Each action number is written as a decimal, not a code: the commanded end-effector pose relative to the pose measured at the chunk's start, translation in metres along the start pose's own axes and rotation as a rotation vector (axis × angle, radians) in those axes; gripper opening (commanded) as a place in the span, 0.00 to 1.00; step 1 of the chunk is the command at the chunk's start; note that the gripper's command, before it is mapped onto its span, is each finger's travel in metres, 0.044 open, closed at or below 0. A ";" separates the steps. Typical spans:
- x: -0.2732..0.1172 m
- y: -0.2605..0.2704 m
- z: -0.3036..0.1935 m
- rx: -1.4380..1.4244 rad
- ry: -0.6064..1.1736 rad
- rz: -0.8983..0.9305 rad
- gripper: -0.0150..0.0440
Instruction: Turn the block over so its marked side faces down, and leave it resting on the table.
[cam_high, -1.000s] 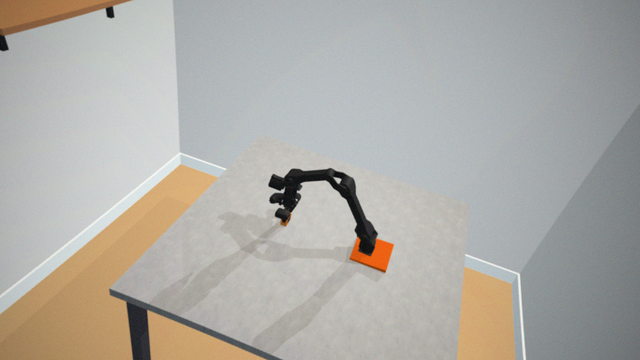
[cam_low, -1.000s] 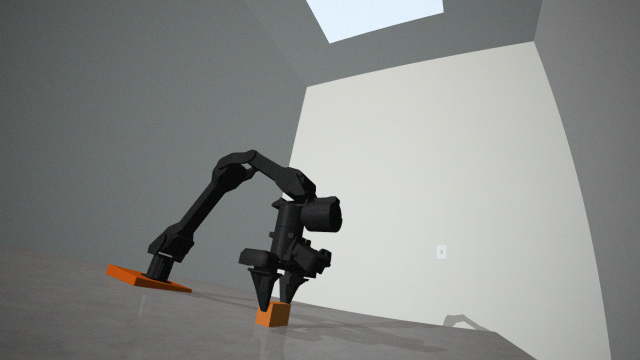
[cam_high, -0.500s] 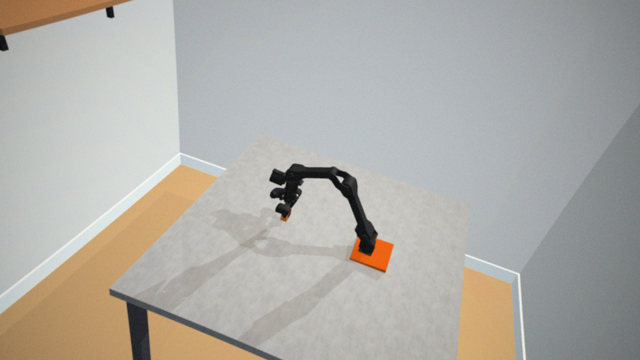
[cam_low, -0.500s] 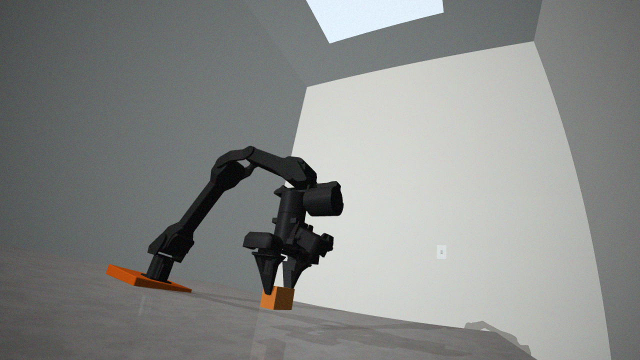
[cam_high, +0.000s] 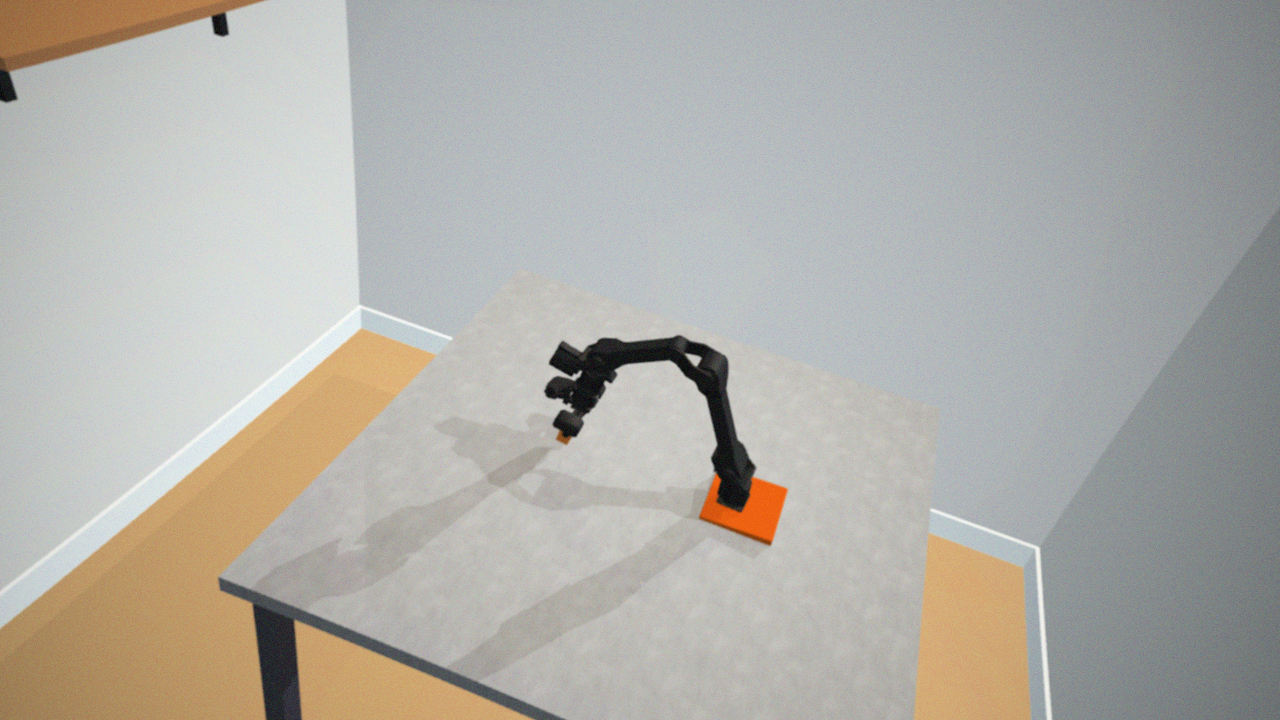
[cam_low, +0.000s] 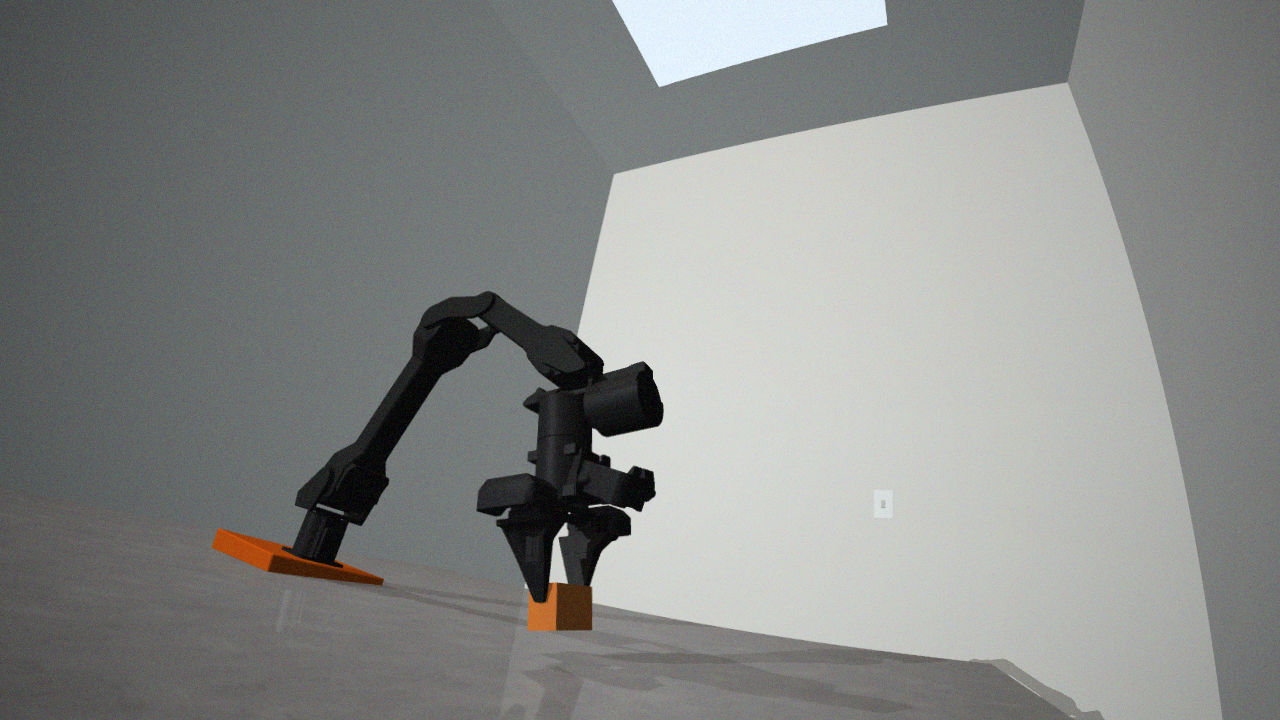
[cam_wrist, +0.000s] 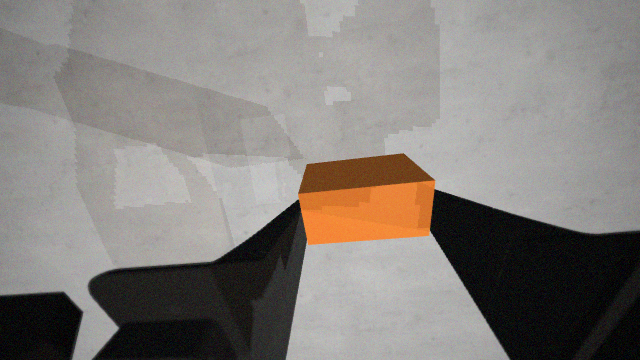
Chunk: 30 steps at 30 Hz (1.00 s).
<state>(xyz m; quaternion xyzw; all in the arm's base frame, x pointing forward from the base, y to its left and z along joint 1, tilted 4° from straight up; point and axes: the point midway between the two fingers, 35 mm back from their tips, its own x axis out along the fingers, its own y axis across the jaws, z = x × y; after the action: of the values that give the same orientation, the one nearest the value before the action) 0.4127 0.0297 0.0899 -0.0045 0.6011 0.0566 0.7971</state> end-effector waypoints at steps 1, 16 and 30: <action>-0.001 0.000 0.001 0.005 -0.048 0.002 0.25; 0.001 0.001 -0.004 0.005 -0.249 0.002 0.25; 0.007 0.000 -0.007 0.005 -0.388 0.002 0.25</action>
<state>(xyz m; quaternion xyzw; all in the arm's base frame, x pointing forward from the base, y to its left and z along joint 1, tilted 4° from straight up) 0.4058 0.0293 0.0848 0.0054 0.4461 0.0554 0.8932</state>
